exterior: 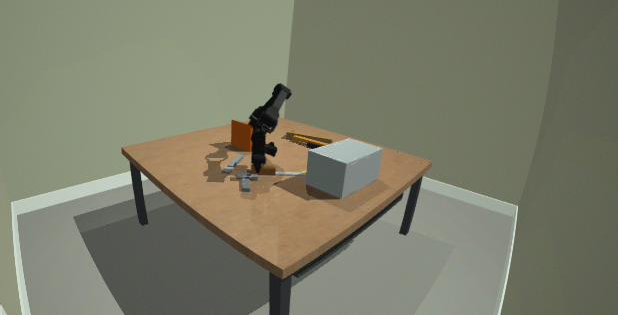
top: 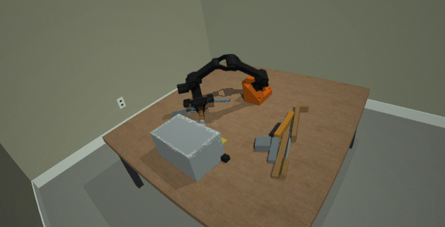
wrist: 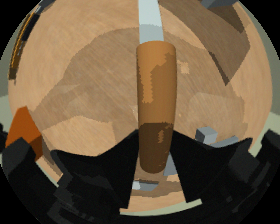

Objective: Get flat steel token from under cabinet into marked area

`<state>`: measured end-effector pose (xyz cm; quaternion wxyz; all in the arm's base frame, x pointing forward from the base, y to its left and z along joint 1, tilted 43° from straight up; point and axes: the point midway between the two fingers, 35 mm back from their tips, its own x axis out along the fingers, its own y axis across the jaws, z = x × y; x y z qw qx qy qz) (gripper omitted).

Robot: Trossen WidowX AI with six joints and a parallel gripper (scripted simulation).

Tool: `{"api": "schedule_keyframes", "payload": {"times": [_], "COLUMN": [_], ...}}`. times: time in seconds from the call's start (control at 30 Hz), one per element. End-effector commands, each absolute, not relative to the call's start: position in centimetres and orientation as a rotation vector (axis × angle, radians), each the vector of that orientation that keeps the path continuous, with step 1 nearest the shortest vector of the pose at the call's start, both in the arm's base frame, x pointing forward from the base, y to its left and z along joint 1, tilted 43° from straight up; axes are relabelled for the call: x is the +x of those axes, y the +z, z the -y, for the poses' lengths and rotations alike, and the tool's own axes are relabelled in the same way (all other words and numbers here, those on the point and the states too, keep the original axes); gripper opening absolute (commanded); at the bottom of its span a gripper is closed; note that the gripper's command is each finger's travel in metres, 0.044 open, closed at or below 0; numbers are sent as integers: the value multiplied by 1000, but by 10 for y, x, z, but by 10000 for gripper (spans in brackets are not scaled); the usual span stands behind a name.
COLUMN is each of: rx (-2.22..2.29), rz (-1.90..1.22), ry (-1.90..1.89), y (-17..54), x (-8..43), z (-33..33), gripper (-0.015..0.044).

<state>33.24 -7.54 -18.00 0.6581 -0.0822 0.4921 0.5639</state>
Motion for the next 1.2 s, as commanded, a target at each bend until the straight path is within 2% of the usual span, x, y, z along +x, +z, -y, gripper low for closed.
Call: {"api": "schedule_keyframes", "payload": {"times": [0.0,0.83,1.17], "rx": [-187,-189,-184], "rz": [-1109,-1112,-1119], "ry": [1272,1270,1277], "y": [-181,-208,-206], "x": [330,302,302], "z": [81,116,110], "gripper": [0,0,263]}}
